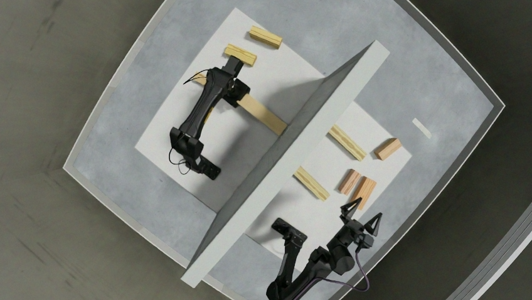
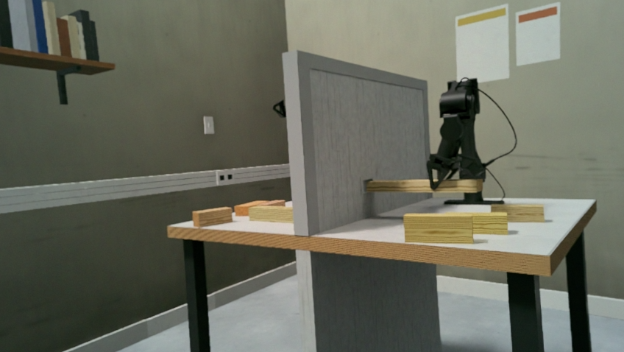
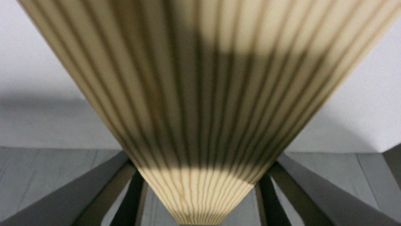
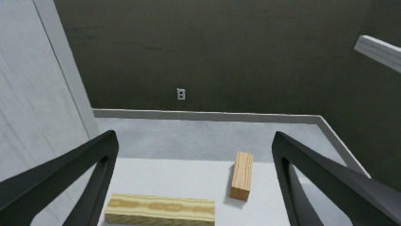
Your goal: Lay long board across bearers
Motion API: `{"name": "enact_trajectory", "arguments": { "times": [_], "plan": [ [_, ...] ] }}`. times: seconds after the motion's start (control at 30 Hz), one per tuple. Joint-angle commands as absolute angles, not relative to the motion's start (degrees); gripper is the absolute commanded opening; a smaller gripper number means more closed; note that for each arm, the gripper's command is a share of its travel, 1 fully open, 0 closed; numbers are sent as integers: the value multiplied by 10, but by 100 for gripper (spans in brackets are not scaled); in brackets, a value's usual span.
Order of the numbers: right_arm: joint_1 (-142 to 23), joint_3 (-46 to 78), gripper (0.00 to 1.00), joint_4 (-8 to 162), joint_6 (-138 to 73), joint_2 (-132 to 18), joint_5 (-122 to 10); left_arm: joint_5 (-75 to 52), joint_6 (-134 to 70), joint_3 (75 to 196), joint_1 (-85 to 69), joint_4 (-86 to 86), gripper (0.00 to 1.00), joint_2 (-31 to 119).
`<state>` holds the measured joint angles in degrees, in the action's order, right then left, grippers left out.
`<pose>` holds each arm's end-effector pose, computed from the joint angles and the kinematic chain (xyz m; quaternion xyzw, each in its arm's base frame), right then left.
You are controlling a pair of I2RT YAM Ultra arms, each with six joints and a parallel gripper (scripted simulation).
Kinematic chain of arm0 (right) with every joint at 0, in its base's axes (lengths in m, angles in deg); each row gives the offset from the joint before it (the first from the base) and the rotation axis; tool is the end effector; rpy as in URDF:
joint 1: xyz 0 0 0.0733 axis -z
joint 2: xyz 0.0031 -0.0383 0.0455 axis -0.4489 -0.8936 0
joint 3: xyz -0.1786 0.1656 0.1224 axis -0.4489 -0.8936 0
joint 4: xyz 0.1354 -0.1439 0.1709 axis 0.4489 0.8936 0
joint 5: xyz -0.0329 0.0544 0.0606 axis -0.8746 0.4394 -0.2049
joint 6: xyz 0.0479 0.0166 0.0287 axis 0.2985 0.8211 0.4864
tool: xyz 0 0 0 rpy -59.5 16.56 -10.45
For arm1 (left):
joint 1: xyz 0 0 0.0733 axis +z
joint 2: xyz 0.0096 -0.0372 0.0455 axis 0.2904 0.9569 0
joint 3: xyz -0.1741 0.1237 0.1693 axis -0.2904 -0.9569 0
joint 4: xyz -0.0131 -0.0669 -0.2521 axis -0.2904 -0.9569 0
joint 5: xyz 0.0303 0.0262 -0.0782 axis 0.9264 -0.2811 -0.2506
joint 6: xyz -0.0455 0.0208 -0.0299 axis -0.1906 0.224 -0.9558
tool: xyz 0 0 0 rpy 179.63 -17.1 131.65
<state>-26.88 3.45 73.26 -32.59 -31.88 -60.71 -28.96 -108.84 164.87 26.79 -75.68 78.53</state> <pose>0.2428 0.0015 0.4083 0.0020 0.7063 -0.0018 0.7079 0.3865 0.0542 0.2322 0.6905 -0.7018 0.1234 0.1242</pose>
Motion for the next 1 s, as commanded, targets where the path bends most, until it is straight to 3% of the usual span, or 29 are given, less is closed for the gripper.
{"name": "enact_trajectory", "arguments": {
  "times": [0.0,0.97],
  "plan": [
    [-262,52,100,742,-327,-304,-610,-315,-1100,1651,258,-753,0,759],
    [-262,52,100,742,-327,-304,-610,-317,-1125,1628,234,-740,0,748]
  ]
}}
